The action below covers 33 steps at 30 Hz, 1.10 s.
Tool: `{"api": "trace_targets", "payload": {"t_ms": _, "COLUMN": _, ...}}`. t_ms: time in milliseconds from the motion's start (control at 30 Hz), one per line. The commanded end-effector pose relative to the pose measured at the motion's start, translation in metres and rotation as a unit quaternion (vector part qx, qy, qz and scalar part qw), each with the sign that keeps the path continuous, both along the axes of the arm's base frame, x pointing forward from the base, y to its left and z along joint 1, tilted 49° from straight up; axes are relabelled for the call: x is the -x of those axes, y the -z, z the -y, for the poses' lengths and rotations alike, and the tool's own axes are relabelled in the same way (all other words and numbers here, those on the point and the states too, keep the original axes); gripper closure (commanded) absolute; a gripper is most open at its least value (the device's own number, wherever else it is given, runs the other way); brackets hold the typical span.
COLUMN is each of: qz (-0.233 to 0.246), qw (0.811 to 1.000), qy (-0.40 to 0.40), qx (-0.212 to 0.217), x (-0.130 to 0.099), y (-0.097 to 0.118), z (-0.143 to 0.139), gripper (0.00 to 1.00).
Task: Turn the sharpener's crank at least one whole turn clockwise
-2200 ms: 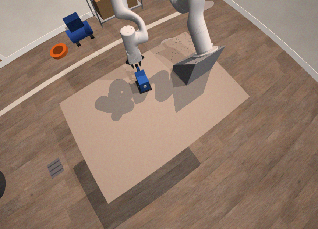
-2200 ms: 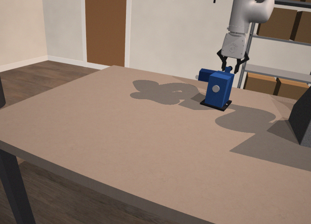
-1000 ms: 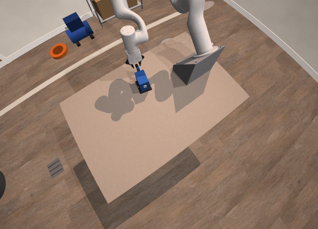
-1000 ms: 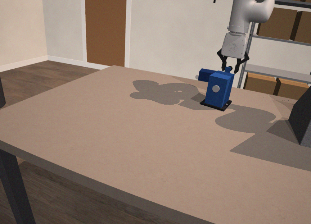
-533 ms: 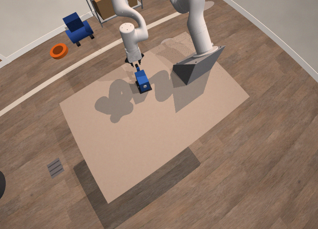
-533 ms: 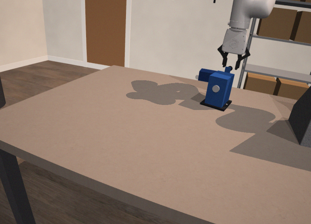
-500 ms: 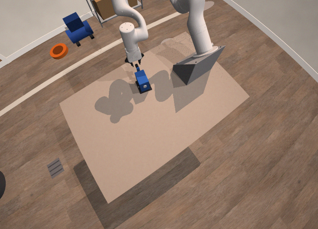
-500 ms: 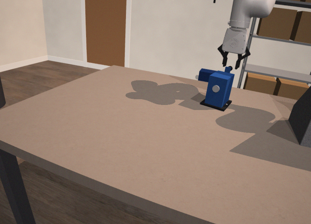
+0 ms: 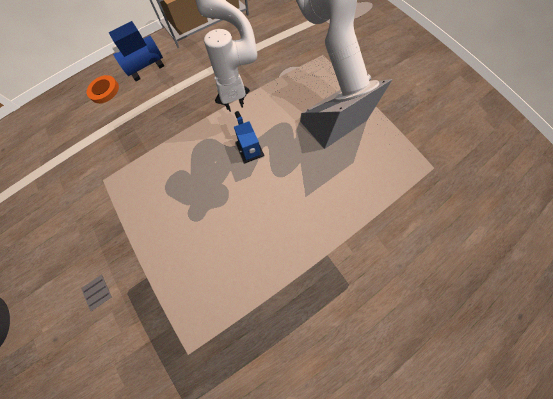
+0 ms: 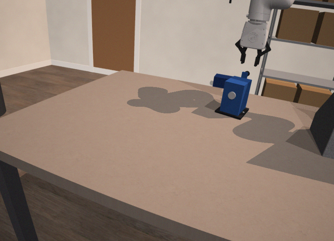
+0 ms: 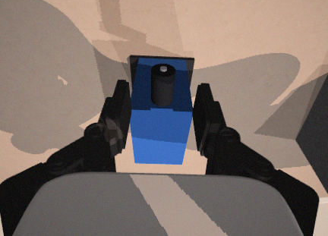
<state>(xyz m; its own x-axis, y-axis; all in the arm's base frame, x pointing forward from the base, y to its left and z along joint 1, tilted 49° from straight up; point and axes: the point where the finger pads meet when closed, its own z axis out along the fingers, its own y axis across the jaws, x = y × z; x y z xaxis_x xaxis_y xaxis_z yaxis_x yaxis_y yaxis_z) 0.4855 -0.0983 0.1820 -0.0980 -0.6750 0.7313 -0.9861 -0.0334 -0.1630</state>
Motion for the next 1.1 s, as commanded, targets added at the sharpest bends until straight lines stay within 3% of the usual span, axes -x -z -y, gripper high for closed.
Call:
{"api": "trace_targets", "payload": {"t_ms": 0, "qz": 0.0, "qw": 1.0, "qy": 0.0, "qx": 0.0, "x": 0.001, "y": -0.0074, "z": -0.008, "gripper": 0.46}}
{"api": "trace_targets", "payload": {"t_ms": 367, "qz": 0.0, "qw": 1.0, "qy": 0.0, "qx": 0.0, "x": 0.0016, "y": -0.0101, "z": -0.011, "gripper": 0.46}}
{"api": "trace_targets", "payload": {"t_ms": 400, "qz": 0.0, "qw": 1.0, "qy": 0.0, "qx": 0.0, "x": 0.0016, "y": -0.0101, "z": -0.011, "gripper": 1.0}}
{"api": "trace_targets", "payload": {"t_ms": 1067, "qz": 0.0, "qw": 1.0, "qy": 0.0, "qx": 0.0, "x": 0.0016, "y": -0.0101, "z": -0.011, "gripper": 1.0}}
